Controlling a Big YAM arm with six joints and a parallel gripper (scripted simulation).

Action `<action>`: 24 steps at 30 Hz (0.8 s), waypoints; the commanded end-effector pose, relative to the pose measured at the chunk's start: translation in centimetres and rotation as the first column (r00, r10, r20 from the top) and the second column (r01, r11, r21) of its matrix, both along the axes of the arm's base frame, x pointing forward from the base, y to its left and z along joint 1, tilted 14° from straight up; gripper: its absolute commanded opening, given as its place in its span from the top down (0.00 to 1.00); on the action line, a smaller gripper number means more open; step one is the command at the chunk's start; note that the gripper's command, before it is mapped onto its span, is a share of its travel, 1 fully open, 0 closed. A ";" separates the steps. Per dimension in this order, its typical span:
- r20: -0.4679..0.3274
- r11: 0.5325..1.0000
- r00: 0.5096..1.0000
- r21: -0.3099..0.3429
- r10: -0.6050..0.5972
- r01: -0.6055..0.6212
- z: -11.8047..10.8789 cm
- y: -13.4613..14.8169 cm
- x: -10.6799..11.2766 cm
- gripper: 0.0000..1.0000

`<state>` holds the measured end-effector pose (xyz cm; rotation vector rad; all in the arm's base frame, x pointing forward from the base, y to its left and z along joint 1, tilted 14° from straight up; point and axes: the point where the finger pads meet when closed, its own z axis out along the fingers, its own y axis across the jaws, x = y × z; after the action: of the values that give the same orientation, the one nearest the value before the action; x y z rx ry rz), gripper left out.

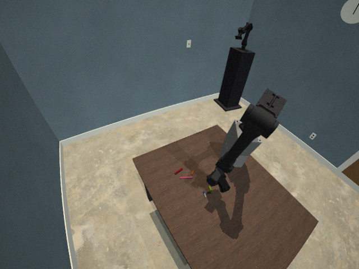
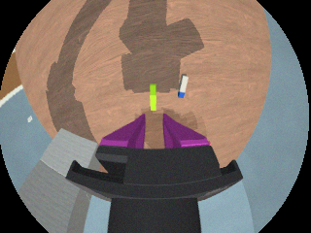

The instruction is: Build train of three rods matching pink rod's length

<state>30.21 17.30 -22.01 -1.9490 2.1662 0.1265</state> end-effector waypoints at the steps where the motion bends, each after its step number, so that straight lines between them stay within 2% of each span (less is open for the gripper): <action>1: -0.011 1.000 1.000 -0.005 0.011 -0.011 -0.3 -0.2 -0.8 0.76; 24: -0.005 1.000 1.000 -0.002 0.011 -0.011 -0.4 0.0 -0.5 0.76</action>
<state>30.20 17.30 -22.02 -1.9491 2.1663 0.1266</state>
